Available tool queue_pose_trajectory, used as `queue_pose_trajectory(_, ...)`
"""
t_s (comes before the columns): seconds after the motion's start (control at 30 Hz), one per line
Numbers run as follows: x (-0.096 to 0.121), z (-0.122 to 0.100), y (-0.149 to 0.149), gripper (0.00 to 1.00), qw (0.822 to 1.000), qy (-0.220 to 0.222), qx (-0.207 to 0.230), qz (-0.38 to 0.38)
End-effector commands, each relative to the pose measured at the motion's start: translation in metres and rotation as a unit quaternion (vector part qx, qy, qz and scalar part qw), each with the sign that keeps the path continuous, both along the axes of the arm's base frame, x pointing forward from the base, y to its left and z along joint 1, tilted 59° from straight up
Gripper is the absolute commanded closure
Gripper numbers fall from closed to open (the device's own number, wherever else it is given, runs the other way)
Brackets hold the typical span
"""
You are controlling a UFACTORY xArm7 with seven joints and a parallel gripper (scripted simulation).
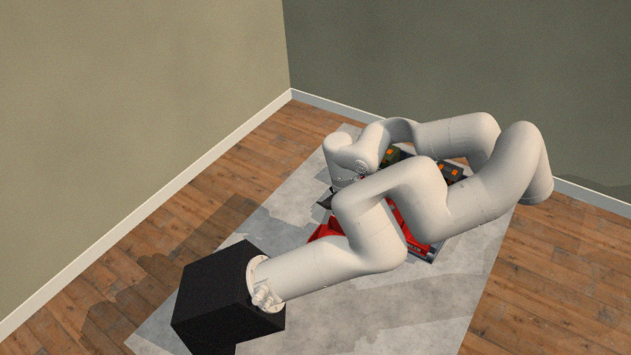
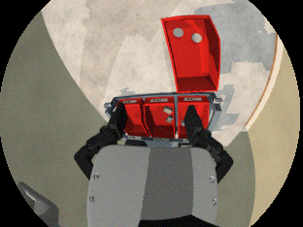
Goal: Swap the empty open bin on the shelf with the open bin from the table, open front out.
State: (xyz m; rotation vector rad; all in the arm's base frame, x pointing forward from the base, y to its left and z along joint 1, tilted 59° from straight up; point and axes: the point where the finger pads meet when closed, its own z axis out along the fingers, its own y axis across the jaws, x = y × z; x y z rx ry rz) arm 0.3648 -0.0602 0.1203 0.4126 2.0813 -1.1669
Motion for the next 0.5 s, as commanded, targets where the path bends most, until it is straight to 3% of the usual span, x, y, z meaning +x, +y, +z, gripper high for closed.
queue_pose_trajectory(0.0,0.003,0.007,0.004,0.00,1.000,0.016,0.003,0.001)
queue_pose_trajectory(0.47,0.017,0.037,0.020,0.00,0.997,0.074,0.018,0.018)
